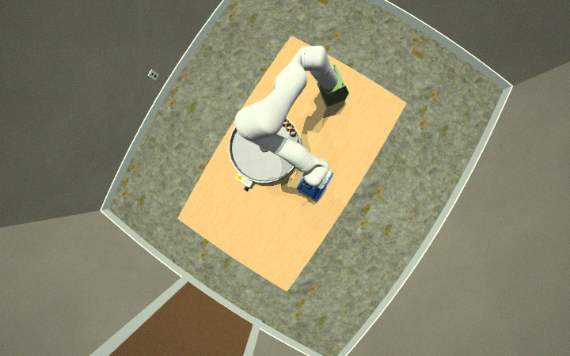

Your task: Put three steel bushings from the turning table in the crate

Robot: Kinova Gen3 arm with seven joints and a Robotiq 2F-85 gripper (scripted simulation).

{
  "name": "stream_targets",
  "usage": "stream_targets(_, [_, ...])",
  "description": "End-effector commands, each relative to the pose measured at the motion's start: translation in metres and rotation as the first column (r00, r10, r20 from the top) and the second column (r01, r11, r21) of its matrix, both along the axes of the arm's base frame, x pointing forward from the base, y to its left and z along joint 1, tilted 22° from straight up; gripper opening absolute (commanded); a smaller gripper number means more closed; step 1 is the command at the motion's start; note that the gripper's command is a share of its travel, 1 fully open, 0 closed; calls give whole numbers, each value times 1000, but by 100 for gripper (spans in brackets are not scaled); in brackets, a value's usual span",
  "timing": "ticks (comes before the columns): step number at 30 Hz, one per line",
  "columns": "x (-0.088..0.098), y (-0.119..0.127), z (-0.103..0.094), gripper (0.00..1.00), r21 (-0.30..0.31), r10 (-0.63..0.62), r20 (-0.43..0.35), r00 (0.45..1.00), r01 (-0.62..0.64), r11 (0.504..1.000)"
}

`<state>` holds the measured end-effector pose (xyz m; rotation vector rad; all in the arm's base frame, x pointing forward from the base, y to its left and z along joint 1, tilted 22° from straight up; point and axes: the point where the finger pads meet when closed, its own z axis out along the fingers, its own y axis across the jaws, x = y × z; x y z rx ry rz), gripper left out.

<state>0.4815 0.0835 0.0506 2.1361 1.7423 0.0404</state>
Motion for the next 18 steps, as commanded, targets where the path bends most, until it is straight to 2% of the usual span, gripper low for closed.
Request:
stream_targets(1, [0, 2, -3, 0, -1, 3, -5, 1000, -3, 1000])
stream_targets(7, [0, 2, -3, 0, -1, 3, -5, 1000, -3, 1000])
stream_targets(12, [30, 45, -7, 0, -1, 3, -4, 1000, -3, 1000])
stream_targets(18, [30, 45, -7, 0, -1, 3, -4, 1000, -3, 1000])
